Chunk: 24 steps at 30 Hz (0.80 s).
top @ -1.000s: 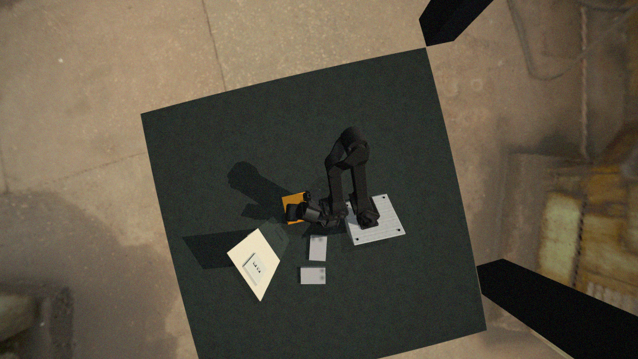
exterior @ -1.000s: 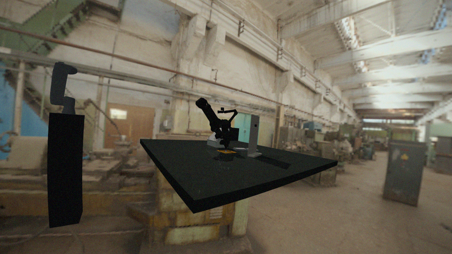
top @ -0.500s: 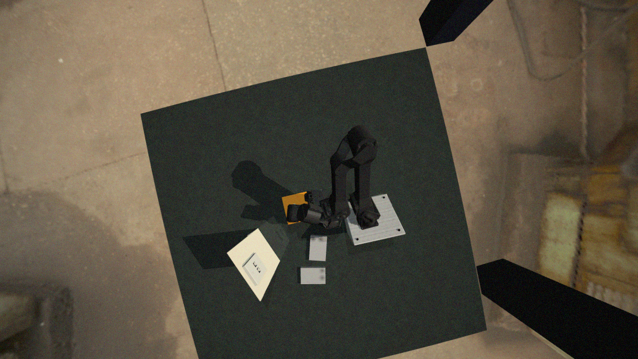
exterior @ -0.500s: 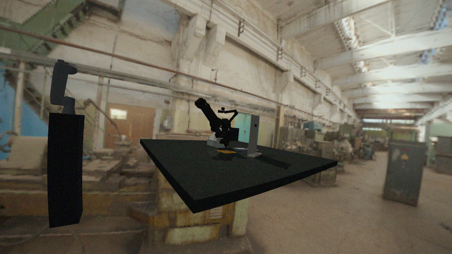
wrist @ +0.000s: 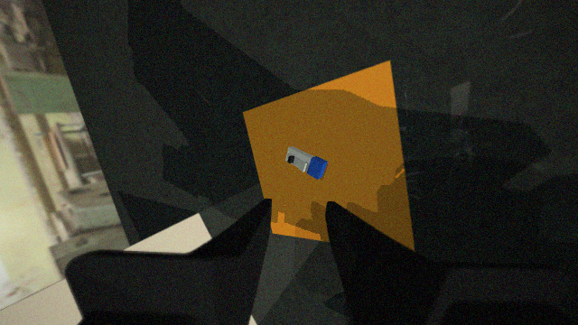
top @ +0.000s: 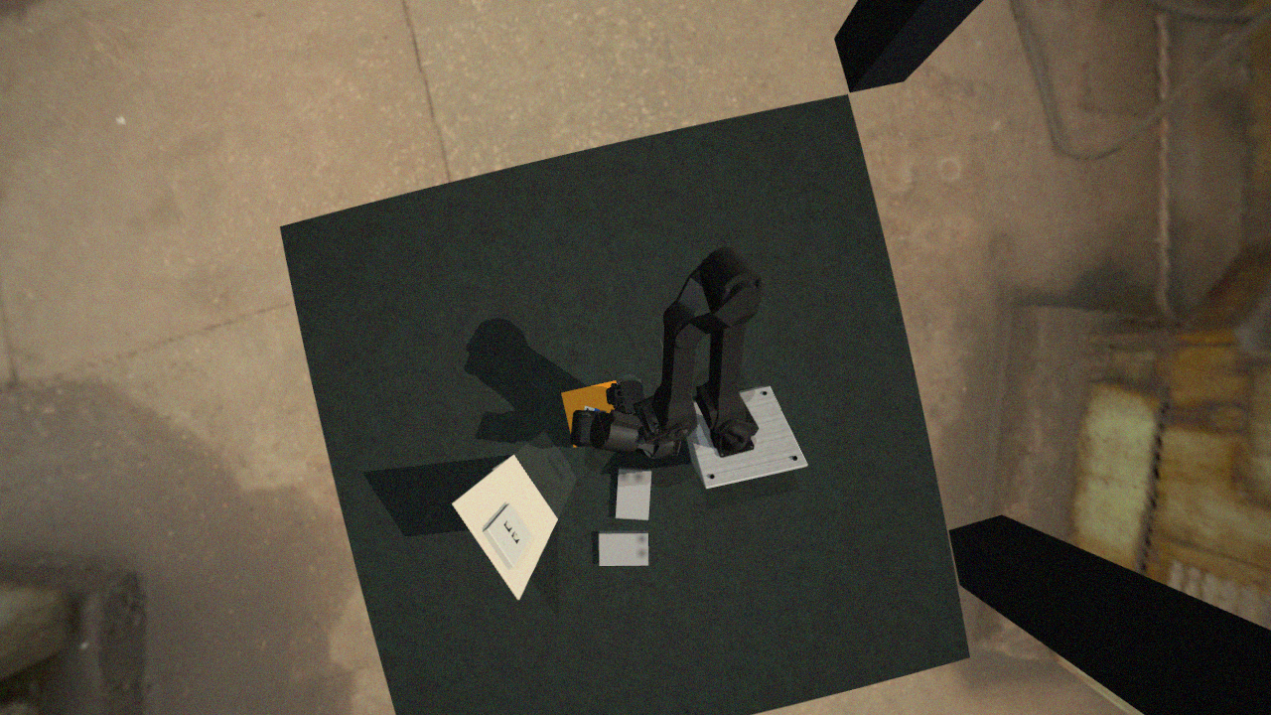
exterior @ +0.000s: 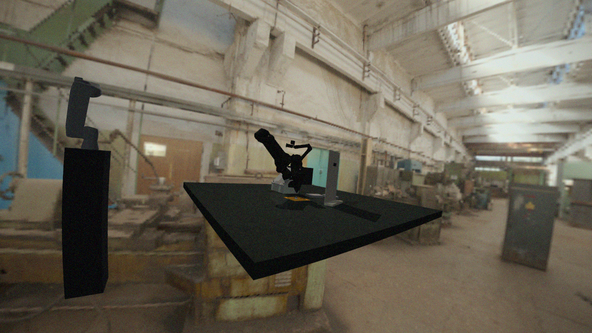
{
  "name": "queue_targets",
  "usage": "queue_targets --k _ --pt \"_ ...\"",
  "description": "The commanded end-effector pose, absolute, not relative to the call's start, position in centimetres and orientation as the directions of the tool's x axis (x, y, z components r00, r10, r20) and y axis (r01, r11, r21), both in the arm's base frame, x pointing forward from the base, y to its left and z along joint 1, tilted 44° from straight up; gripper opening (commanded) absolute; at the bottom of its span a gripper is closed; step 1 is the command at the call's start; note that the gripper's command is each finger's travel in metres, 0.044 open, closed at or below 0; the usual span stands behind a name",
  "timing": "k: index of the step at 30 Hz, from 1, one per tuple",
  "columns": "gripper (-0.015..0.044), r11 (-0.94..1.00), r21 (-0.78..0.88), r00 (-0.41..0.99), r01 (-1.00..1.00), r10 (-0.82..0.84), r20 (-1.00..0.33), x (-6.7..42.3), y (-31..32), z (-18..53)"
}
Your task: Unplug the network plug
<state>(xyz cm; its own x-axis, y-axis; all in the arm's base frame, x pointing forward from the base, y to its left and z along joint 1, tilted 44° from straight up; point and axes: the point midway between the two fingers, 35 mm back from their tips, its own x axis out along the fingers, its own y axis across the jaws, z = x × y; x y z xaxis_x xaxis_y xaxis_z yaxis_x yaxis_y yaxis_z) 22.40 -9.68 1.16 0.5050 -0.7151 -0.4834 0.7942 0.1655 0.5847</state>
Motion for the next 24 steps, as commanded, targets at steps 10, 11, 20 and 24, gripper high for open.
queue_targets --k 10,11,20,24 --pt "0.0156 0.155 0.600 0.509 0.785 -0.713 -0.482 23.0 -8.9 1.9" --pt "0.0156 0.155 0.599 0.509 0.785 -0.713 -0.482 23.0 -8.8 1.9" --pt "0.0156 0.151 0.598 0.506 0.787 -0.712 -0.487 23.1 -8.3 2.3" --pt "0.0156 0.150 0.597 0.505 0.788 -0.711 -0.488 23.2 -8.0 2.4"
